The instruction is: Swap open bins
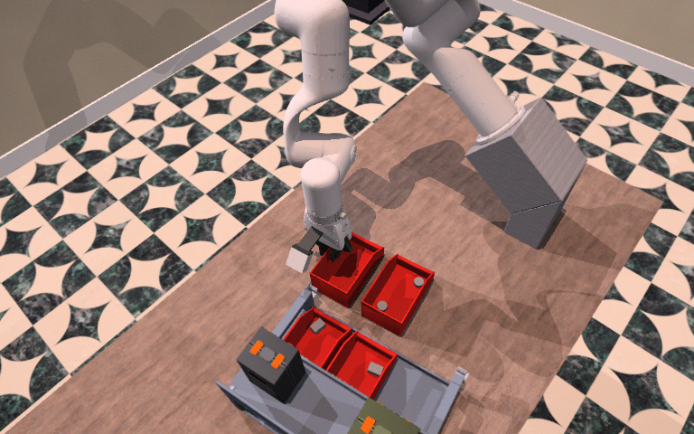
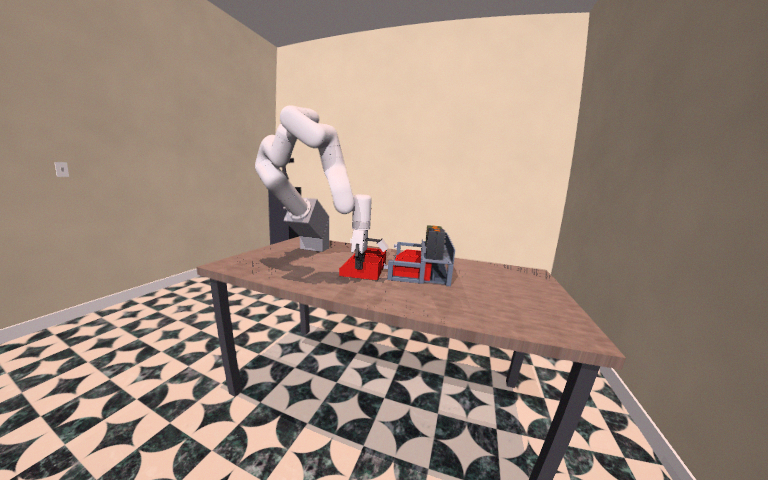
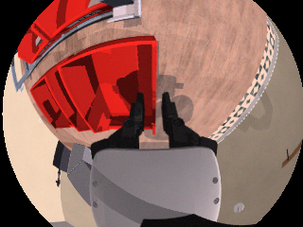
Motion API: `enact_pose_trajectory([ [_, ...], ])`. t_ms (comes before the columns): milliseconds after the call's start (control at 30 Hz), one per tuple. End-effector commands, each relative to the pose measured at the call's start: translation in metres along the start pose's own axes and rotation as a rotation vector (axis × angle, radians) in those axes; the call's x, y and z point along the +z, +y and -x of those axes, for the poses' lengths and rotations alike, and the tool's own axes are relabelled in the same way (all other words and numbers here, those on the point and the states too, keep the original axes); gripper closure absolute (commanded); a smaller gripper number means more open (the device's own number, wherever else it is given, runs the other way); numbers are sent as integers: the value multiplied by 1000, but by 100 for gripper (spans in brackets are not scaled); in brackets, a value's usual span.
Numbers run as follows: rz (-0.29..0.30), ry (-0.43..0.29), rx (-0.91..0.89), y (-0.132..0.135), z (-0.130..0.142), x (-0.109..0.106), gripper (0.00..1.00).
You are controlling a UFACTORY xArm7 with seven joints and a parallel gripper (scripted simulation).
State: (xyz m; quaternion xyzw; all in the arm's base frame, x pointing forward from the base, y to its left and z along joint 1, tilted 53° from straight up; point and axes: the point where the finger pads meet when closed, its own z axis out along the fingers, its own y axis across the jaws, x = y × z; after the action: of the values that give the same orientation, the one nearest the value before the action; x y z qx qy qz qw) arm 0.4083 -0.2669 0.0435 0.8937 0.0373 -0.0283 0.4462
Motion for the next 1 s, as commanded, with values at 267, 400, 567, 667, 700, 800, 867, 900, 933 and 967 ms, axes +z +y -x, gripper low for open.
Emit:
enact_pose_trajectory([
  [267,0,3,-1,0,-1,-11,74],
  [400,0,3,-1,0,-1,-16,74],
  [567,0,3,-1,0,-1,-21,74],
  [667,0,3,-1,0,-1,-26,74],
  [700,0,3,-1,0,-1,-28,74],
  [800,0,3,-1,0,-1,-33,74],
  [867,0,3,-1,0,-1,-37,74],
  [900,0,3,-1,0,-1,-39,74],
  [933,0,3,-1,0,-1,-40,74],
  [967,0,3,-1,0,-1,-42,74],
])
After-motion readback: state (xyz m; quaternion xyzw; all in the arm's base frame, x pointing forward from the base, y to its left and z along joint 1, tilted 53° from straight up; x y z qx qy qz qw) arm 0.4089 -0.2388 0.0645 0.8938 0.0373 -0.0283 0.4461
